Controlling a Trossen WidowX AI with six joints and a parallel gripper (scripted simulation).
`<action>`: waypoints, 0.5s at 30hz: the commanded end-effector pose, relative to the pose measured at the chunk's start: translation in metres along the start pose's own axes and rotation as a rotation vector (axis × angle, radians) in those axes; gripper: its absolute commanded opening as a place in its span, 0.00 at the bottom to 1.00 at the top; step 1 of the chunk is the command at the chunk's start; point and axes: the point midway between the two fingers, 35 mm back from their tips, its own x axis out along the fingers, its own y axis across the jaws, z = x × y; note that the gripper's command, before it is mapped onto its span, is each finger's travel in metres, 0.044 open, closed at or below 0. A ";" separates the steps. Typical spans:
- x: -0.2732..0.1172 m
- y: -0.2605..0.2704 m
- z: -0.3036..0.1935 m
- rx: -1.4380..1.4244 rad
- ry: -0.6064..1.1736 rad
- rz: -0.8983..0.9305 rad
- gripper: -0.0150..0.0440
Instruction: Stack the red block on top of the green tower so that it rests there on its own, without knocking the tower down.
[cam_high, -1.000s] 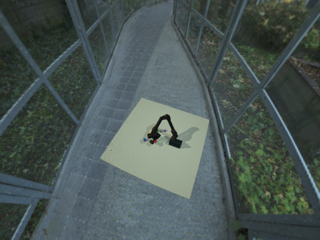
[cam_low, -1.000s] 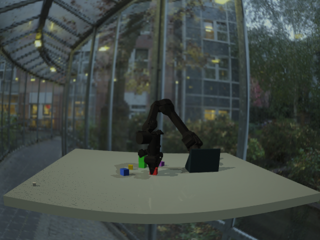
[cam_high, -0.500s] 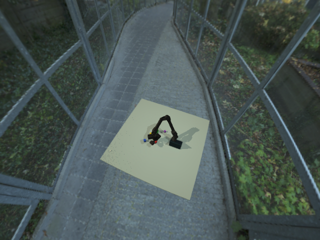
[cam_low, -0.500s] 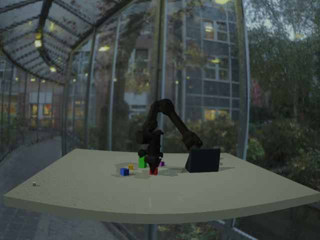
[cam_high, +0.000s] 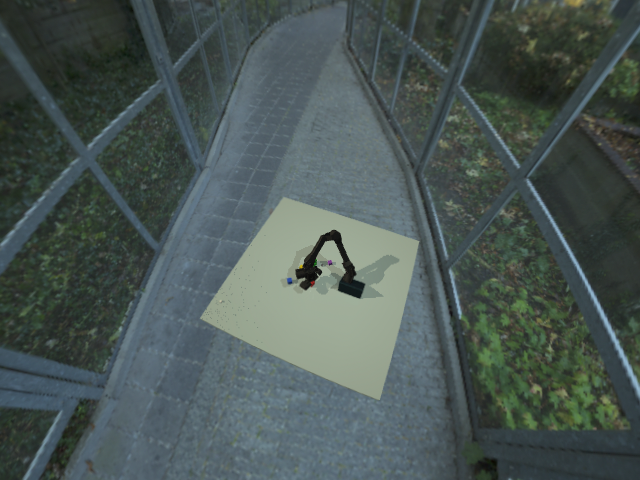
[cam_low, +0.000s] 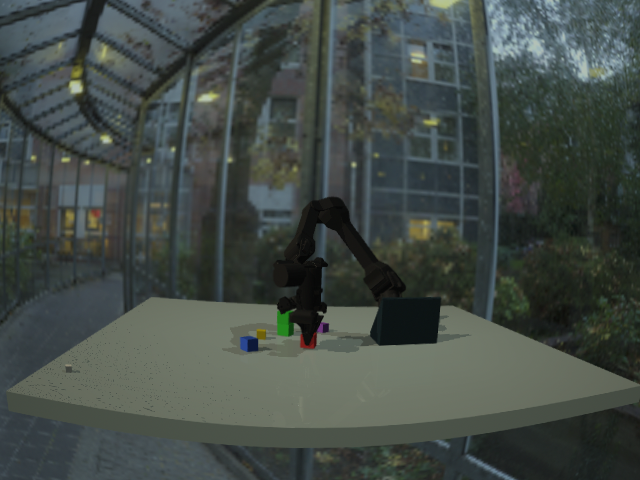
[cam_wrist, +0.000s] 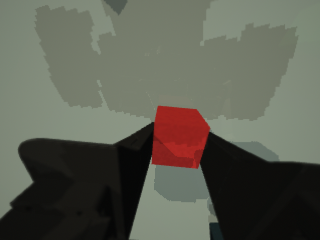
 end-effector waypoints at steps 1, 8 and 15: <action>-0.017 0.003 0.002 0.009 -0.005 0.012 0.25; -0.052 0.002 0.002 0.008 -0.004 0.013 0.25; -0.085 0.002 0.002 0.008 -0.003 0.014 0.25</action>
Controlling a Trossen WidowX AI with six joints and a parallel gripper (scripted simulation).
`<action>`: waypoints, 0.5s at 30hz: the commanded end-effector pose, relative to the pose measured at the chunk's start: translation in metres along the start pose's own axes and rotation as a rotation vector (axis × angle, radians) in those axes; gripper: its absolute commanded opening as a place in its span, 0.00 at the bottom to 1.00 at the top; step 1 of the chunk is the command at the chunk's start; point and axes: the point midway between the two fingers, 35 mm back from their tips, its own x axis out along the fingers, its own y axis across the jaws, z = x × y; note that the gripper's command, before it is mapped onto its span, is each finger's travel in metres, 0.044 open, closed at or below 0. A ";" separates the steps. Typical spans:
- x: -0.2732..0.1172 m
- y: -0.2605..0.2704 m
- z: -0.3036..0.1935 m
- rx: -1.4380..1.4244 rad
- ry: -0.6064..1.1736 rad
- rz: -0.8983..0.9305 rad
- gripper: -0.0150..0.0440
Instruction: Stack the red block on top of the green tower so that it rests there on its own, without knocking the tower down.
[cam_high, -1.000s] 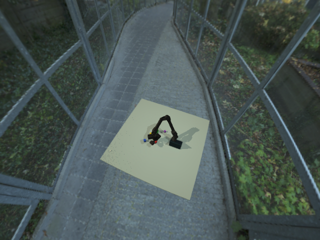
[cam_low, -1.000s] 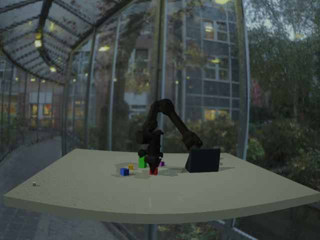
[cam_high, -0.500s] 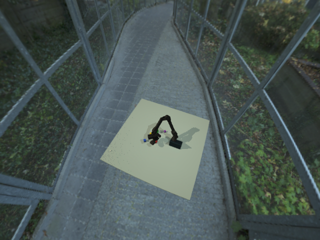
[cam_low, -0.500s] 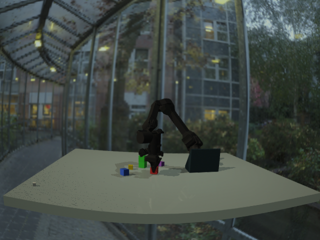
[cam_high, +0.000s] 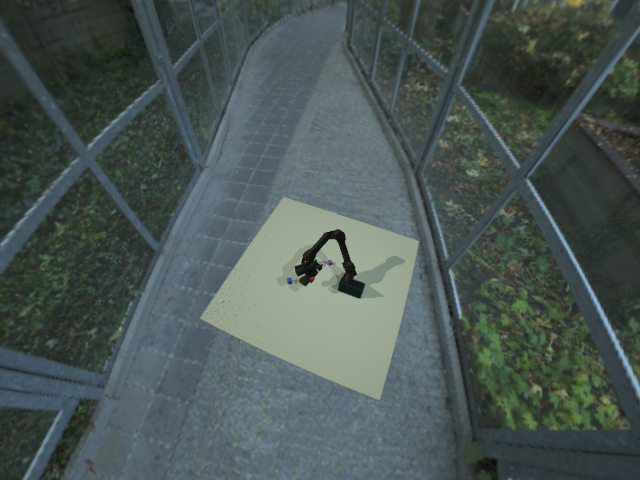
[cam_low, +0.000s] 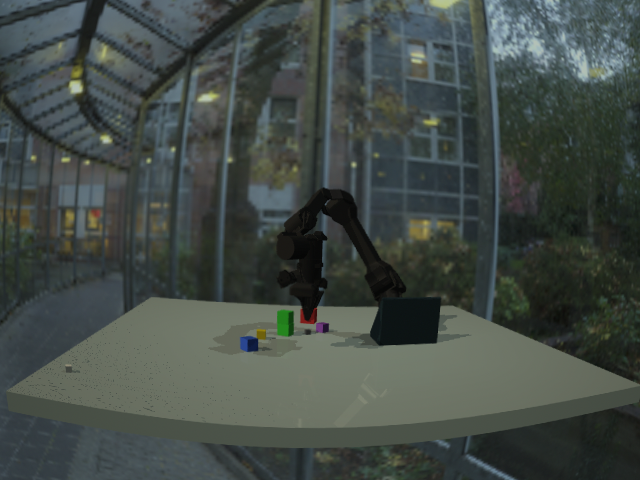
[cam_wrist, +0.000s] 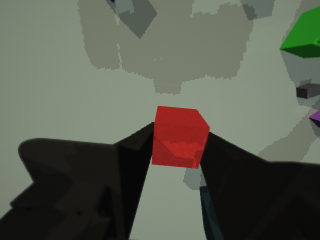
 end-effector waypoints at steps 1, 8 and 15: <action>-0.023 0.001 0.001 0.009 0.000 0.010 0.25; -0.045 0.000 0.001 0.009 0.000 0.011 0.25; -0.045 0.000 0.000 0.009 0.000 0.011 0.25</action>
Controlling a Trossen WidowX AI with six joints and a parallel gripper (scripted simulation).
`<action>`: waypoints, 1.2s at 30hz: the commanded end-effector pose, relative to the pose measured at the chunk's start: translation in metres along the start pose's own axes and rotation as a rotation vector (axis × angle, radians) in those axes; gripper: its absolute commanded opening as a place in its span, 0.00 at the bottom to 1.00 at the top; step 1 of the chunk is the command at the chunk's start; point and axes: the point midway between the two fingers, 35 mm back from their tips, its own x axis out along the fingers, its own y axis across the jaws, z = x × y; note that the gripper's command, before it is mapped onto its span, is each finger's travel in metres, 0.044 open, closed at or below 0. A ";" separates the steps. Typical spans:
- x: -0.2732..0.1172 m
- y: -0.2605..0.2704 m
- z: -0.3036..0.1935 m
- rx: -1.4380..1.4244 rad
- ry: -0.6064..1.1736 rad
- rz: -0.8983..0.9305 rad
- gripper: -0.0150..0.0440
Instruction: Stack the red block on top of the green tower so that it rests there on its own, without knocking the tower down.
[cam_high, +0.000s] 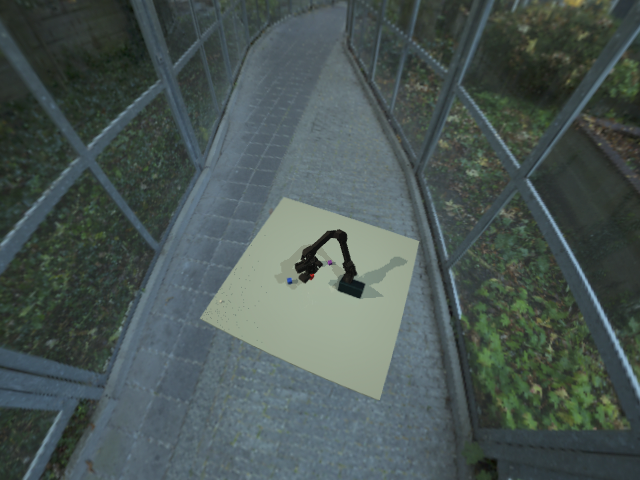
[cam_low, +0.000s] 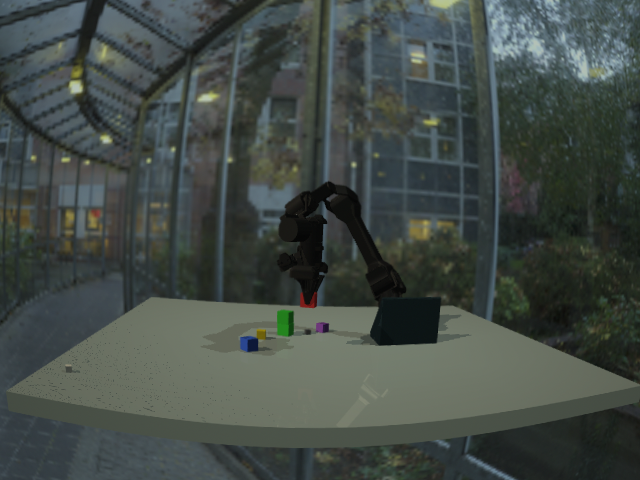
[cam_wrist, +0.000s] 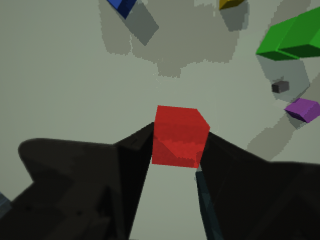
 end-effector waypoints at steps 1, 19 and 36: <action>-0.003 0.000 0.000 0.006 0.003 0.005 0.25; -0.005 -0.095 0.071 0.001 0.006 0.018 0.25; 0.008 -0.150 0.096 0.006 0.000 -0.004 0.25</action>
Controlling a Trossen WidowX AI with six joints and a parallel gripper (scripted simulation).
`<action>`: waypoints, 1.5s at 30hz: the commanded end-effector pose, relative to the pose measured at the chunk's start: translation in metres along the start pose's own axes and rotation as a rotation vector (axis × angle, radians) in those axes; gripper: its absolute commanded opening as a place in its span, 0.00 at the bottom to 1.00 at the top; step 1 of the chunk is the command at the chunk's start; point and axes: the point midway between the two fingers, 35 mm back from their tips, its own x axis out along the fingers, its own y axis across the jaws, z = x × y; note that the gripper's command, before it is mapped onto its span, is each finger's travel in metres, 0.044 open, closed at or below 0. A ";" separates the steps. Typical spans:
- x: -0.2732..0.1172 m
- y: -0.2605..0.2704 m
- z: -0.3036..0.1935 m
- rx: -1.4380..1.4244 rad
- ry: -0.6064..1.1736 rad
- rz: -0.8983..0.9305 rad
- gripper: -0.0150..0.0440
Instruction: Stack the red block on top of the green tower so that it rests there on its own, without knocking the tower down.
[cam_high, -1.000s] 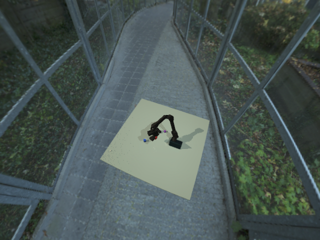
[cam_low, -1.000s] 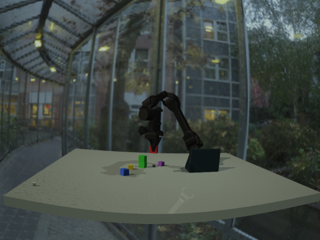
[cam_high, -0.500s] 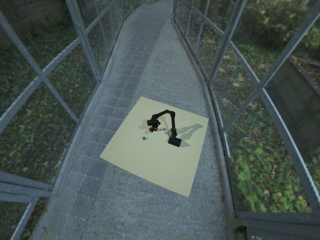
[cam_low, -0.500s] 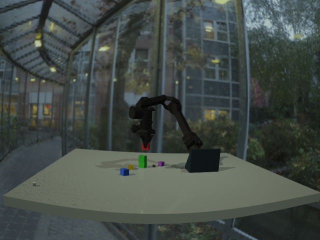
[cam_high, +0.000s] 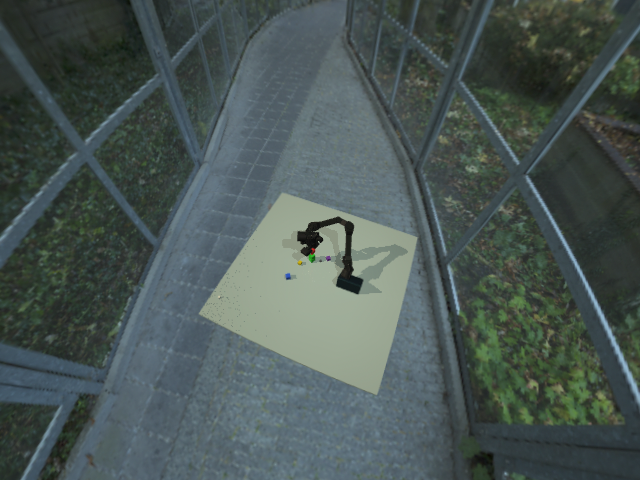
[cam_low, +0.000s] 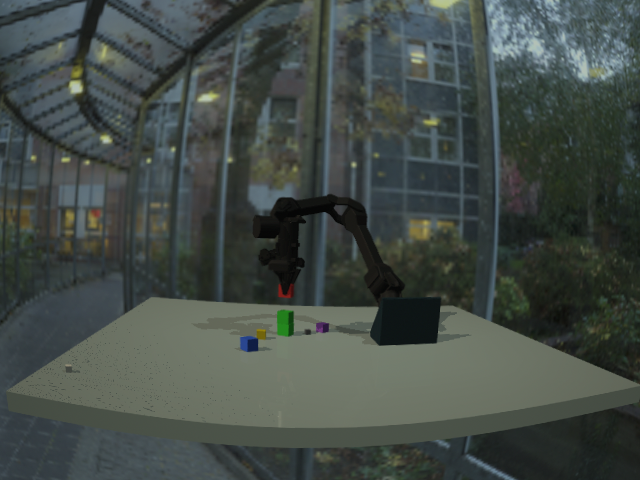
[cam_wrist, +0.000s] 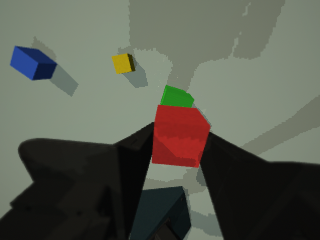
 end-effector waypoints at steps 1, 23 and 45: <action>0.011 -0.004 0.000 -0.001 -0.001 -0.006 0.25; 0.043 -0.005 0.001 0.000 -0.002 -0.007 0.25; 0.044 -0.005 0.001 0.000 -0.002 -0.007 0.25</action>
